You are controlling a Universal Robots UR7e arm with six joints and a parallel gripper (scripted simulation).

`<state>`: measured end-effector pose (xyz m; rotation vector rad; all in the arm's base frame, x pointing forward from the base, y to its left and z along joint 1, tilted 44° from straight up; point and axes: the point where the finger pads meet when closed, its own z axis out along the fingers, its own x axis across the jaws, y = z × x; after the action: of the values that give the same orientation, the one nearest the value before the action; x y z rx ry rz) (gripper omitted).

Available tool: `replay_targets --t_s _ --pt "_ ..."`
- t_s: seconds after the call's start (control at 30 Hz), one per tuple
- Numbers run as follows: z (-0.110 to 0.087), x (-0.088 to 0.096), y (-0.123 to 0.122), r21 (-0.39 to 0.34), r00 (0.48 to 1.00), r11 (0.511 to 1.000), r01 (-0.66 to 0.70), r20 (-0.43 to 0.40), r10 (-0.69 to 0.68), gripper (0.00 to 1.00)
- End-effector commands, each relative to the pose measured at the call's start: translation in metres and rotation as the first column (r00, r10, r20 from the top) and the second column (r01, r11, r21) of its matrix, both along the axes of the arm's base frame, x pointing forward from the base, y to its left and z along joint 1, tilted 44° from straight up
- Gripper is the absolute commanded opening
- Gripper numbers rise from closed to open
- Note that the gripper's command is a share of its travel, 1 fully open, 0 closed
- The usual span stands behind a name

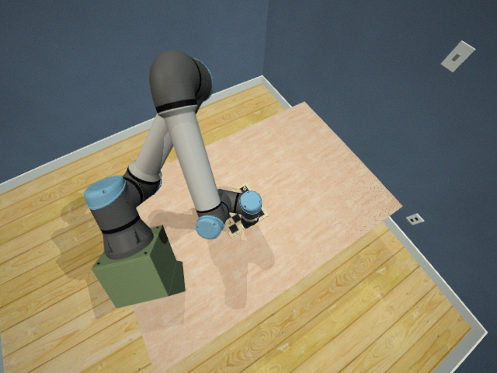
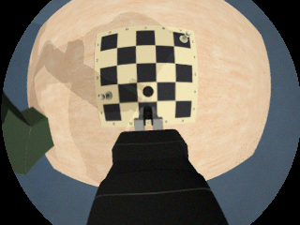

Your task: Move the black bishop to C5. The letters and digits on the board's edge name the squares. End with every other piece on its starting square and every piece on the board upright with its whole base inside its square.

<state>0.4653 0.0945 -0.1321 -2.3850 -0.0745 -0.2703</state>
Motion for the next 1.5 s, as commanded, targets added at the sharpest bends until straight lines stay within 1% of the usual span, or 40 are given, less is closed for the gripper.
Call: replay_targets --t_s 0.0,0.87,0.9,0.97,1.0,1.13,1.17,1.23,1.27,1.33,1.37,1.47 --pt "0.0002 0.0004 -0.0004 -0.001 1.0 1.0 0.001 0.001 -0.001 0.0" --pt "0.0002 0.0004 -0.0004 -0.001 1.0 1.0 0.001 0.001 -0.001 0.0" --pt "0.0002 0.0004 -0.0004 -0.001 1.0 1.0 0.001 0.001 -0.001 0.15" --pt "0.0002 0.0004 -0.0004 -0.001 1.0 1.0 0.001 0.001 -0.001 0.15" --pt "0.0002 0.0004 -0.0004 -0.001 1.0 1.0 0.001 0.001 -0.001 0.29" --pt "0.0002 0.0004 -0.0004 -0.001 1.0 1.0 0.001 0.001 -0.001 0.29" --pt "0.0002 0.0004 -0.0004 -0.001 1.0 1.0 0.001 0.001 -0.001 0.44" --pt "0.0002 0.0004 -0.0004 -0.001 1.0 1.0 0.001 0.001 -0.001 0.44" --pt "0.0002 0.0004 -0.0004 -0.001 1.0 1.0 0.001 0.001 -0.001 0.58" --pt "0.0002 0.0004 -0.0004 -0.001 1.0 1.0 0.001 0.001 -0.001 0.58" --pt "0.0002 0.0004 -0.0004 -0.001 1.0 1.0 0.001 0.001 -0.001 0.73" --pt "0.0002 0.0004 -0.0004 -0.001 1.0 1.0 0.001 0.001 -0.001 0.73"
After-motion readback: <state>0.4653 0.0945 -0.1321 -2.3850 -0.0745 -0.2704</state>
